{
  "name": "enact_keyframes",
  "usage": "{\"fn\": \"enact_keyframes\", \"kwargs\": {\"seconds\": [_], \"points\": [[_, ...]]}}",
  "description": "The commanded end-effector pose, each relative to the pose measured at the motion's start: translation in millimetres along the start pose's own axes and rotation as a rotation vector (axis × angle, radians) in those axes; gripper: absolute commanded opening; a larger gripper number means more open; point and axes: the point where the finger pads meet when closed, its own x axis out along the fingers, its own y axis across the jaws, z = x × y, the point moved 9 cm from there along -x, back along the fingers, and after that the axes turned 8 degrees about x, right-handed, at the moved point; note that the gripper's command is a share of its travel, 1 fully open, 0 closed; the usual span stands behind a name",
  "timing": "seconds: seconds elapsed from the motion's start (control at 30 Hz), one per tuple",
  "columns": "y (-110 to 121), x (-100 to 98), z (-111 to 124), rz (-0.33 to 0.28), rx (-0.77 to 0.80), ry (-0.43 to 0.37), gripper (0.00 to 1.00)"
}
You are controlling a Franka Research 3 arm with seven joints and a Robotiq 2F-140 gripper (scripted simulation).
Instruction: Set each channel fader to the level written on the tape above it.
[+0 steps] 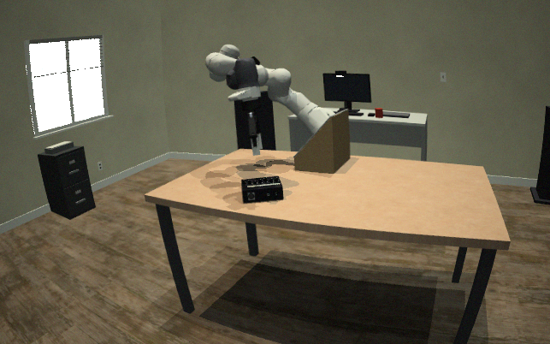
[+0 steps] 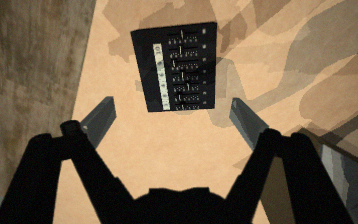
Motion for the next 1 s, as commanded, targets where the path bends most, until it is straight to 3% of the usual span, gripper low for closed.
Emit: {"fn": "enact_keyframes", "kwargs": {"seconds": [0.0, 0.53, 0.67, 0.97], "points": [[0, 0.1, 2, -0.006, 0.279, 0.019, 1.0], [23, 18.0, -7, 0.024, 0.64, 0.085, 1.0], [36, 25.2, -12, 0.038, 0.132, 0.069, 1.0], [63, 39.0, -14, 0.05, -0.127, 0.091, 1.0]]}}
